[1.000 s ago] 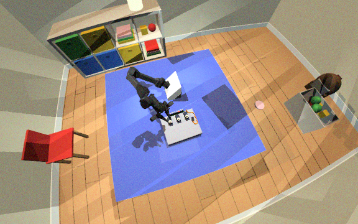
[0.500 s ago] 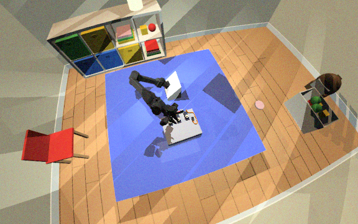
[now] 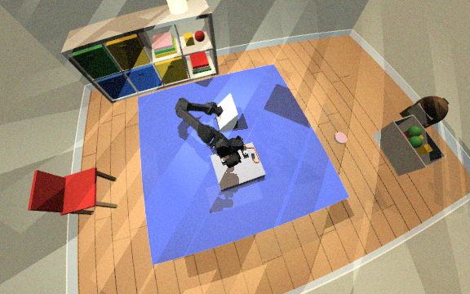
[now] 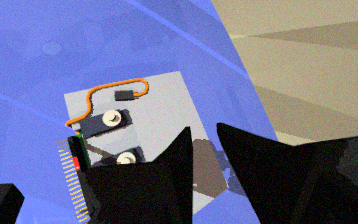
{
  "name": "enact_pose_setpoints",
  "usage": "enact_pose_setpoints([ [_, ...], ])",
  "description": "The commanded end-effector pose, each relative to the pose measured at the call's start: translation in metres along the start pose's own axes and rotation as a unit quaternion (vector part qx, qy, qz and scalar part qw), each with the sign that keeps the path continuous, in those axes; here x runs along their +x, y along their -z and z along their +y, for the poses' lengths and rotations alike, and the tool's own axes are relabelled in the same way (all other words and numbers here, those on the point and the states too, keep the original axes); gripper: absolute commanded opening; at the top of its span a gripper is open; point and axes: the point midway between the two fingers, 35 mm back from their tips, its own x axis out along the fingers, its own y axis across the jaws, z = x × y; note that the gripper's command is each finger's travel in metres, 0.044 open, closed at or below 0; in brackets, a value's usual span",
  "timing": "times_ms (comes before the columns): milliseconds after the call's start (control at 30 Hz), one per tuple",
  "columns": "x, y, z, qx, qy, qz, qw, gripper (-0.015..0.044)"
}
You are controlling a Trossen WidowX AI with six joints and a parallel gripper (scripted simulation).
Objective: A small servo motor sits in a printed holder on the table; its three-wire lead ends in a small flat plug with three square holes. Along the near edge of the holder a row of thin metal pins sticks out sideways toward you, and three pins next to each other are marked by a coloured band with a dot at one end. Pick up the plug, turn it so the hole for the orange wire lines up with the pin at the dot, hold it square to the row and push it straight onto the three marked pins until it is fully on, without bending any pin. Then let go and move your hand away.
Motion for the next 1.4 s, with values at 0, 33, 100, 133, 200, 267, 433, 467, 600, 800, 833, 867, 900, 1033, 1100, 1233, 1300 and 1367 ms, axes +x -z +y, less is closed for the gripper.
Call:
enact_pose_setpoints([
  [0,0.012,-0.006,0.005,-0.058,-0.027,0.015,0.998,0.0115],
  [33,0.014,-0.008,0.007,-0.073,-0.034,0.018,0.997,0.0115],
  [100,0.020,-0.011,0.010,-0.102,-0.048,0.024,0.993,0.0115],
  [133,0.023,-0.012,0.012,-0.116,-0.055,0.027,0.991,0.0115],
  [200,0.028,-0.015,0.015,-0.145,-0.069,0.032,0.987,0.0115],
  [267,0.033,-0.018,0.019,-0.173,-0.083,0.037,0.981,0.0115],
  [433,0.046,-0.025,0.028,-0.245,-0.119,0.046,0.961,0.0115],
  [467,0.049,-0.026,0.030,-0.259,-0.126,0.048,0.956,0.0115],
  [600,0.058,-0.031,0.037,-0.316,-0.155,0.053,0.935,0.0115],
  [800,0.072,-0.038,0.050,-0.398,-0.197,0.057,0.894,0.0115],
  [833,0.074,-0.039,0.052,-0.411,-0.204,0.057,0.887,0.0115],
  [867,0.077,-0.040,0.054,-0.425,-0.211,0.057,0.879,0.0115],
  [900,0.079,-0.041,0.056,-0.438,-0.218,0.057,0.870,0.0115],
  [1033,0.087,-0.045,0.065,-0.489,-0.246,0.056,0.835,0.0115],
  [1100,0.091,-0.047,0.069,-0.514,-0.259,0.054,0.816,0.0115],
  [1233,0.099,-0.051,0.078,-0.562,-0.286,0.050,0.775,0.0115],
  [1300,0.103,-0.053,0.083,-0.585,-0.299,0.048,0.753,0.0115],
  [1367,0.107,-0.054,0.087,-0.607,-0.312,0.045,0.730,0.0115],
])
